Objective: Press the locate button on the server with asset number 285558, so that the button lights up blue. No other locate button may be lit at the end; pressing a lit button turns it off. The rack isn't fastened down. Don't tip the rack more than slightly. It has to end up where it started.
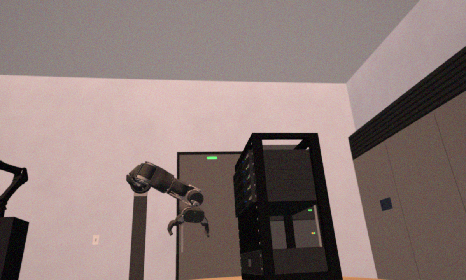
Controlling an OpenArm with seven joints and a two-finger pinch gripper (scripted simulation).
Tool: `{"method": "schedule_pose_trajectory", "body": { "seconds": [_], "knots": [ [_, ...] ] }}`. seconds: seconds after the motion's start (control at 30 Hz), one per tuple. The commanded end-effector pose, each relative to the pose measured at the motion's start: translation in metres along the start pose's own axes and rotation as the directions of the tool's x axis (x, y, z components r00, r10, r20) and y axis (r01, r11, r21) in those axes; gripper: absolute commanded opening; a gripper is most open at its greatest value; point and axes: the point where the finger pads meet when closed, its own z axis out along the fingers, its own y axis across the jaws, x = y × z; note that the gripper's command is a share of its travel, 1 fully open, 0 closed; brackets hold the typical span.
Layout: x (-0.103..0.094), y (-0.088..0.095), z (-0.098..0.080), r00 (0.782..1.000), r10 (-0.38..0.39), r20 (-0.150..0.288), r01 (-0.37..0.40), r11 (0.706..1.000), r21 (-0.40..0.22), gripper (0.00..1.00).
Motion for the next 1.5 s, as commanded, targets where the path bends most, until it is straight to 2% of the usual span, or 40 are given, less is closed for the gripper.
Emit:
{"method": "schedule_pose_trajectory", "body": {
  "seconds": [0.0, 0.53, 0.57, 1.1, 1.47],
  "knots": [
    [0.0, 0.001, -0.001, 1.0, -0.001, 0.0, 0.001, 1.0, -0.003, 1.0],
    [0.0, 0.001, -0.001, 1.0, -0.001, 0.0, 0.001, 1.0, -0.003, 1.0],
    [0.0, 0.001, -0.001, 1.0, -0.001, 0.0, 0.001, 1.0, -0.003, 0.6],
    [0.009, 0.009, 0.002, 0.999, -0.002, -0.053, -0.002, 0.998, -0.061, 0.6],
    [0.027, 0.025, 0.003, 0.988, -0.001, -0.153, -0.026, 0.985, -0.172, 0.6]
  ]
}}
